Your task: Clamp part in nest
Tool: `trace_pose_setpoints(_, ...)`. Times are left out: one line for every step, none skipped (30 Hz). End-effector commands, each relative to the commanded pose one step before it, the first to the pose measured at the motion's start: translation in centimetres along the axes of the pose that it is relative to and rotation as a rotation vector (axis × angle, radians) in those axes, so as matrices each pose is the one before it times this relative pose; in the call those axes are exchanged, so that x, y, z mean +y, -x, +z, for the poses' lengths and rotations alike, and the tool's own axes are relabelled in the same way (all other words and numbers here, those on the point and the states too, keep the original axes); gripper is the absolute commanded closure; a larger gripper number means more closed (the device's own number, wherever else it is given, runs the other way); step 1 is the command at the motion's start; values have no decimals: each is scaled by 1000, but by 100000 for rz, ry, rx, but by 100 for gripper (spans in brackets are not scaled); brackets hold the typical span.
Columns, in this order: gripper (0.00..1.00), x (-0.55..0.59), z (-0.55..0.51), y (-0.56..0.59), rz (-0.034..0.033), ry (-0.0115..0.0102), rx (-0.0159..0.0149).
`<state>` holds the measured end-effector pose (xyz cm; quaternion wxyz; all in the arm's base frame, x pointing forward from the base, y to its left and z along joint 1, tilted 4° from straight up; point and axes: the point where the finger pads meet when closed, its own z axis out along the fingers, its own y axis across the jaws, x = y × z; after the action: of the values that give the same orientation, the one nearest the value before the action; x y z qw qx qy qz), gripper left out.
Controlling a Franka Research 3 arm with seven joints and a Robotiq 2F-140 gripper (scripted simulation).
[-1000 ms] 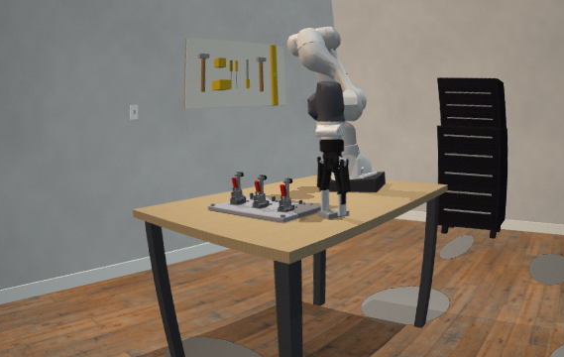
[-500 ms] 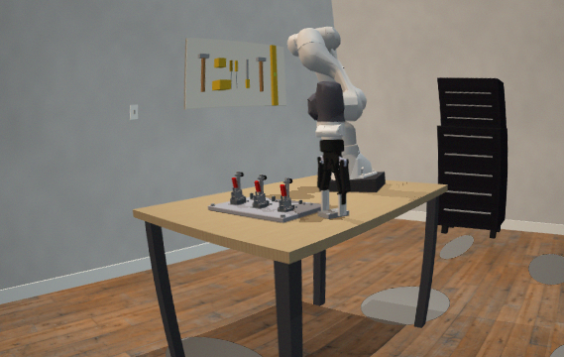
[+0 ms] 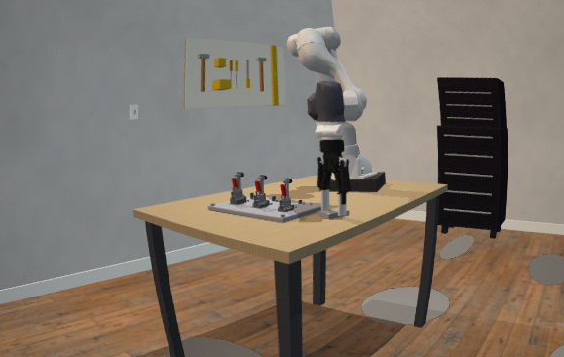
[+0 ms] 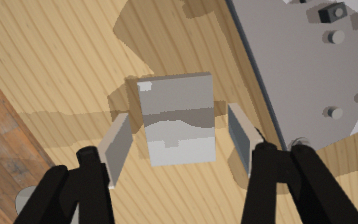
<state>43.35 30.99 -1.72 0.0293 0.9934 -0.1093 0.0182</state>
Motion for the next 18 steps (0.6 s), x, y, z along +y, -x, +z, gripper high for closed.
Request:
trace_pose_setpoints(42, 65, 34, 8, 103, 60, 204)
trace_pose_setpoints(42, 0, 0, 0, 0, 0, 0)
trace_pose_setpoints(42, 0, 0, 0, 0, 0, 0)
trace_pose_setpoints(42, 0, 0, 0, 0, 0, 0)
trace_pose_setpoints(100, 0, 0, 0, 0, 0, 0)
trace_pose_setpoints(100, 0, 0, 0, 0, 0, 0)
trace_pose_setpoints(100, 0, 0, 0, 0, 0, 0)
trace_pose_setpoints(100, 0, 0, 0, 0, 0, 0)
trace_pose_setpoints(100, 0, 0, 0, 0, 0, 0)
trace_pose_setpoints(100, 0, 0, 0, 0, 0, 0)
trace_pose_setpoints(100, 0, 0, 0, 0, 0, 0)
trace_pose_setpoints(100, 0, 0, 0, 0, 0, 0)
trace_pose_setpoints(100, 0, 0, 0, 0, 0, 0)
trace_pose_setpoints(100, 0, 0, 0, 0, 0, 0)
trace_pose_setpoints(100, 0, 0, 0, 0, 0, 0)
trace_pose_setpoints(100, 0, 0, 0, 0, 0, 0)
trace_pose_setpoints(100, 0, 0, 0, 0, 0, 0)
trace_pose_setpoints(100, 0, 0, 0, 0, 0, 0)
